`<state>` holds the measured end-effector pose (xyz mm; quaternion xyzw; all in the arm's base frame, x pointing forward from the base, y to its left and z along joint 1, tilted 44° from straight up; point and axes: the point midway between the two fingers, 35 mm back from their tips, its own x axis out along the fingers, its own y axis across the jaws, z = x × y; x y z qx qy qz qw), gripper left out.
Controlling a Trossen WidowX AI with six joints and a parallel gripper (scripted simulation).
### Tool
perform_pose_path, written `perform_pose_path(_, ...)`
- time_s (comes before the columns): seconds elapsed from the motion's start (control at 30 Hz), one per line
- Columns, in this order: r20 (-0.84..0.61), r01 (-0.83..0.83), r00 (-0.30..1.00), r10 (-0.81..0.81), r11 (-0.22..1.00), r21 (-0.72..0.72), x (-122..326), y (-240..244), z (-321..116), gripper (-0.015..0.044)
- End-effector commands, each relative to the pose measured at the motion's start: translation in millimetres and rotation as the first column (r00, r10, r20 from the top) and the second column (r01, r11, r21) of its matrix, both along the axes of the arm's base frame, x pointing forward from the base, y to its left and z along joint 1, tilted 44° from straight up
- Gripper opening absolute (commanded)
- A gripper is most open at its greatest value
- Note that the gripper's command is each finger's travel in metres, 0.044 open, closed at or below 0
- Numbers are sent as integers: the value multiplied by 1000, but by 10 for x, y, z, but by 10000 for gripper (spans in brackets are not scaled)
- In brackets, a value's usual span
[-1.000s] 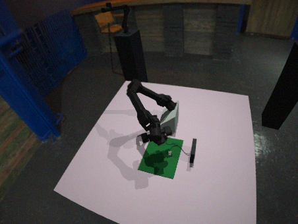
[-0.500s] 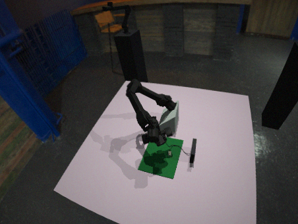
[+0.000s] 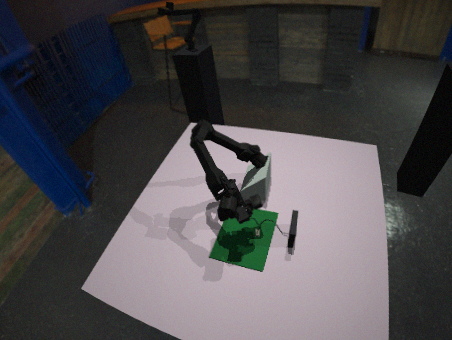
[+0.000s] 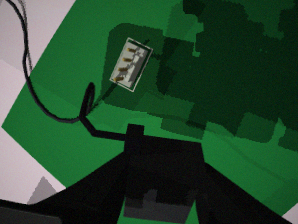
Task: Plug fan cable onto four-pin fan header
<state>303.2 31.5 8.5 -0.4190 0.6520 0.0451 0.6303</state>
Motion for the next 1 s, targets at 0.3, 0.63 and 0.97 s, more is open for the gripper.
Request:
perform_pose_path(0.3, 14, -9, 1000, 7, 992, 125, -8, -40, -143, 0)
perform_pose_path(0.63, 40, -27, 999, 19, 976, 217, 2, -63, -235, 0)
perform_pose_path(0.97, 78, -58, 996, 36, 952, 301, 18, -84, -304, 0)
